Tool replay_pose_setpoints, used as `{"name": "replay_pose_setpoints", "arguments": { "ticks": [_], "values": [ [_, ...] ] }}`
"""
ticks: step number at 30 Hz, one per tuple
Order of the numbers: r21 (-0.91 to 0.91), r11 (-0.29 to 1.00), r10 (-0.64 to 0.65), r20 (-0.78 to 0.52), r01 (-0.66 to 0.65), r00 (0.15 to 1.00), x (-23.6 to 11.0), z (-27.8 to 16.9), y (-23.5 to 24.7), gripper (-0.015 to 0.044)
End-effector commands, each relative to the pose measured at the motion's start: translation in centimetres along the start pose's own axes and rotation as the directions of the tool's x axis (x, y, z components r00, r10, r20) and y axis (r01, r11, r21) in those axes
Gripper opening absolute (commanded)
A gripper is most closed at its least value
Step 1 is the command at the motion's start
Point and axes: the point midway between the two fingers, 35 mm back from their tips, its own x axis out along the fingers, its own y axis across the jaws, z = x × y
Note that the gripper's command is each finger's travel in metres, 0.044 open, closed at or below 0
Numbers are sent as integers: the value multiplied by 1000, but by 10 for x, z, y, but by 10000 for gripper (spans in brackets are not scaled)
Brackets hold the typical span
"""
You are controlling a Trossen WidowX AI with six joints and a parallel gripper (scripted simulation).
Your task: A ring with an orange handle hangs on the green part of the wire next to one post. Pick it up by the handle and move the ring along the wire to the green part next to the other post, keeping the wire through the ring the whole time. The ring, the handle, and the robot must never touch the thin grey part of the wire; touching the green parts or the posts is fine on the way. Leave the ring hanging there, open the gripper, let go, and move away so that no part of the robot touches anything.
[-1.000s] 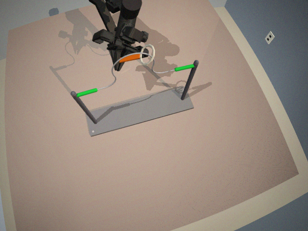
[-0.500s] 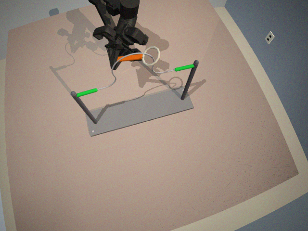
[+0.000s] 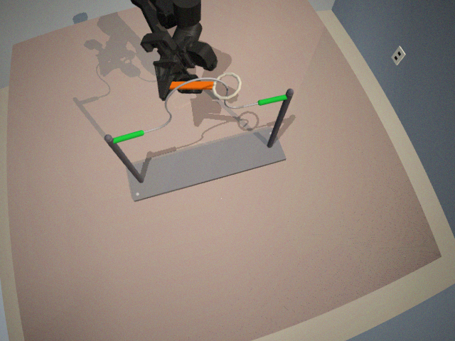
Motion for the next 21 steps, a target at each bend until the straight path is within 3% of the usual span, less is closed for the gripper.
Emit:
{"name": "replay_pose_setpoints", "arguments": {
  "ticks": [1, 21],
  "values": [
    [-47, 998, -31, 3, 31, 1000, 0, -1, -4, -150],
    [-309, 933, -174, 65, 185, 983, 0, 1, -19, -150]
  ]
}}
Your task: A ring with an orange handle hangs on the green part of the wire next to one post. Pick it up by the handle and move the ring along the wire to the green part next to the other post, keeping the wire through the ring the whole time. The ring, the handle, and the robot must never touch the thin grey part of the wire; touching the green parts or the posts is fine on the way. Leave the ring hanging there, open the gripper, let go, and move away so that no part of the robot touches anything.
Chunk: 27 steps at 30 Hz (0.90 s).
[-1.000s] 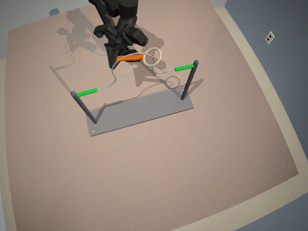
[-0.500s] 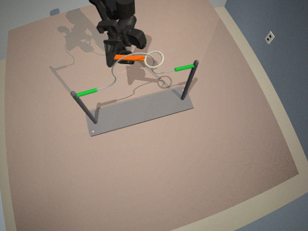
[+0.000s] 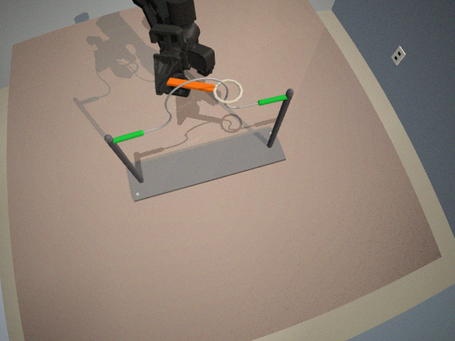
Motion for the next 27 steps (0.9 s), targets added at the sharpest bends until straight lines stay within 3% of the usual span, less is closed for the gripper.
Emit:
{"name": "replay_pose_setpoints", "arguments": {
  "ticks": [1, 14, 27],
  "values": [
    [-42, 999, -24, 7, 24, 1000, 0, 0, -2, -150],
    [-136, 987, -77, 23, 79, 997, 1, -1, -1, -150],
    [-61, 998, -35, 8, 36, 999, 0, -5, 21, -150]
  ]
}}
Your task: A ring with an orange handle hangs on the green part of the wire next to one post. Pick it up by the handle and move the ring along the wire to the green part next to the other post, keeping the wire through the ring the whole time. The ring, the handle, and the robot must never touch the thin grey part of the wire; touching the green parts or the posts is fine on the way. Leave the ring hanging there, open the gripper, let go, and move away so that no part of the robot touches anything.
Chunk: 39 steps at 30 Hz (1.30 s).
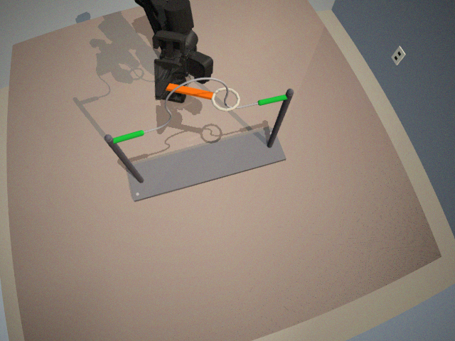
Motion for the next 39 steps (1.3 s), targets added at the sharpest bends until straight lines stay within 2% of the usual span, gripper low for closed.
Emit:
{"name": "replay_pose_setpoints", "arguments": {
  "ticks": [1, 21, 31, 39],
  "values": [
    [35, 999, 20, -7, -19, 1000, -1, -1, 8, -150],
    [394, 895, 230, -9, -208, 973, -17, 14, 71, -150],
    [578, 763, 312, 62, -289, 948, -25, 32, 102, -150],
    [714, 609, 368, 131, -345, 921, -35, 54, 126, -150]
  ]
}}
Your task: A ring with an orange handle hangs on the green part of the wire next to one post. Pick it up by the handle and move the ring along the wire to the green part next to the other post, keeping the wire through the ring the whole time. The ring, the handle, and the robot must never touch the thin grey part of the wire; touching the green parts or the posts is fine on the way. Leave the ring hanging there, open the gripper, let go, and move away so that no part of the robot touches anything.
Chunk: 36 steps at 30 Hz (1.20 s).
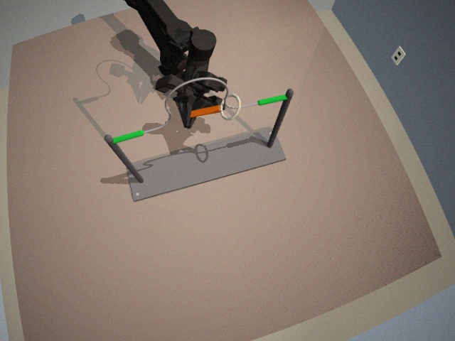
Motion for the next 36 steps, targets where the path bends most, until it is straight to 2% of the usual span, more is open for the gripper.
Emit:
{"name": "replay_pose_setpoints", "arguments": {
  "ticks": [1, 19, 36],
  "values": [
    [78, 996, 41, -3, -40, 999, -1, 0, 15, -150],
    [435, 880, 215, -4, -192, 977, -18, 18, 76, -150],
    [612, 748, 308, 24, -257, 951, -34, 43, 110, -150]
  ]
}}
